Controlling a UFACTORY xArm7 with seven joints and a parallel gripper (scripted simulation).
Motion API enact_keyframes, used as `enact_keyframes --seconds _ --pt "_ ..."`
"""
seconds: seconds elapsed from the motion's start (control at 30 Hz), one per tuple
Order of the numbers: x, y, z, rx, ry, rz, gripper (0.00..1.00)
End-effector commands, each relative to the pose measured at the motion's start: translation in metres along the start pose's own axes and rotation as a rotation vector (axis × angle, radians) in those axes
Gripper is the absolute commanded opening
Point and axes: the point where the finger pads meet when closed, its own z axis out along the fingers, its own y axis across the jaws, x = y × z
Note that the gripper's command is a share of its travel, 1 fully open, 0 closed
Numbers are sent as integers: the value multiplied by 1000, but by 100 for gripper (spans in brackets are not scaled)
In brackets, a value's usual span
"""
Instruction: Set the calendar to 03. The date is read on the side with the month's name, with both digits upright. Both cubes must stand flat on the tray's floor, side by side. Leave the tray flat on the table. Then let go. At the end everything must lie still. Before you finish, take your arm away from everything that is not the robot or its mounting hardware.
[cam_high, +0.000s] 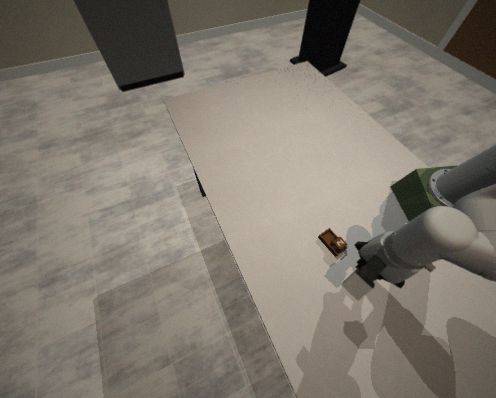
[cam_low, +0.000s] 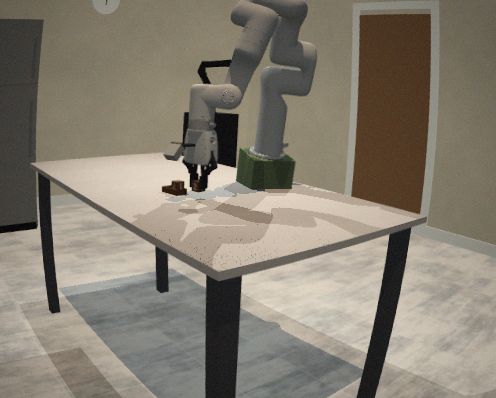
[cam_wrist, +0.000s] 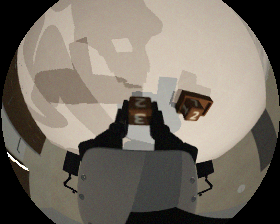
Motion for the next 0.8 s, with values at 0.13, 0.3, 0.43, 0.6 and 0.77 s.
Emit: enact_keyframes --seconds 0.13,0.3,0.43,0.6,0.77 --pt "3 0 15 14 20 -3 27" --pt "3 0 18 14 20 -3 27" --pt "3 0 19 14 20 -3 27" --pt "3 0 19 14 20 -3 27" --pt "3 0 19 14 20 -3 27"
